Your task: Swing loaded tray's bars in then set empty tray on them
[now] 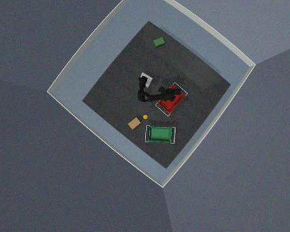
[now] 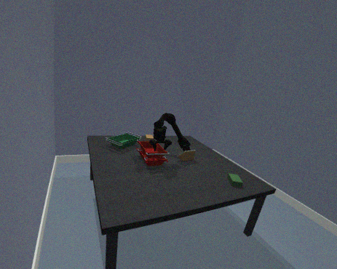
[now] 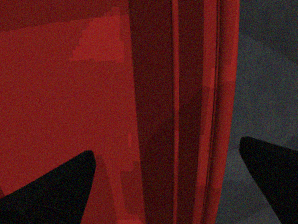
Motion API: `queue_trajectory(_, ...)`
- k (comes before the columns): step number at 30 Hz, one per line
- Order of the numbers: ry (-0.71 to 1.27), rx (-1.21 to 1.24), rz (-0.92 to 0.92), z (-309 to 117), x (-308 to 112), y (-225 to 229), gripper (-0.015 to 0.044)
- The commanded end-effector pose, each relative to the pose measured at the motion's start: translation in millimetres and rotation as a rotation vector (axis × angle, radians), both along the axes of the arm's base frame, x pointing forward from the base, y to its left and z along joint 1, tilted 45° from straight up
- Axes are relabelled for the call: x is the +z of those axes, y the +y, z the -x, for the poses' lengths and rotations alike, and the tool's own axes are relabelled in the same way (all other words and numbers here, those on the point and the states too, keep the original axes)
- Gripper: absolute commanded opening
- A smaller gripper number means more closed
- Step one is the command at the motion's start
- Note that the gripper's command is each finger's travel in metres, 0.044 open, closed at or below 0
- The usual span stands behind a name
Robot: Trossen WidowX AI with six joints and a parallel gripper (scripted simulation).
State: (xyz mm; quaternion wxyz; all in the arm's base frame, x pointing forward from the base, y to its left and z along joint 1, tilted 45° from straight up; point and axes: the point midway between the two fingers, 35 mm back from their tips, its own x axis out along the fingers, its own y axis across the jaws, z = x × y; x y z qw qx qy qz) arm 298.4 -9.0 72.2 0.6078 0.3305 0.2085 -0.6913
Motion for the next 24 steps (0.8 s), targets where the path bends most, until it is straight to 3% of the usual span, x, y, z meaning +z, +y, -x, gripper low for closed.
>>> queue_trajectory(1,0.000,0.000,0.000,0,0,0,0.0440)
queue_trajectory(9,-0.003,0.016,-0.005,-2,8,8,0.0440)
queue_trajectory(24,-0.020,0.145,-0.049,-2,77,75,0.0440)
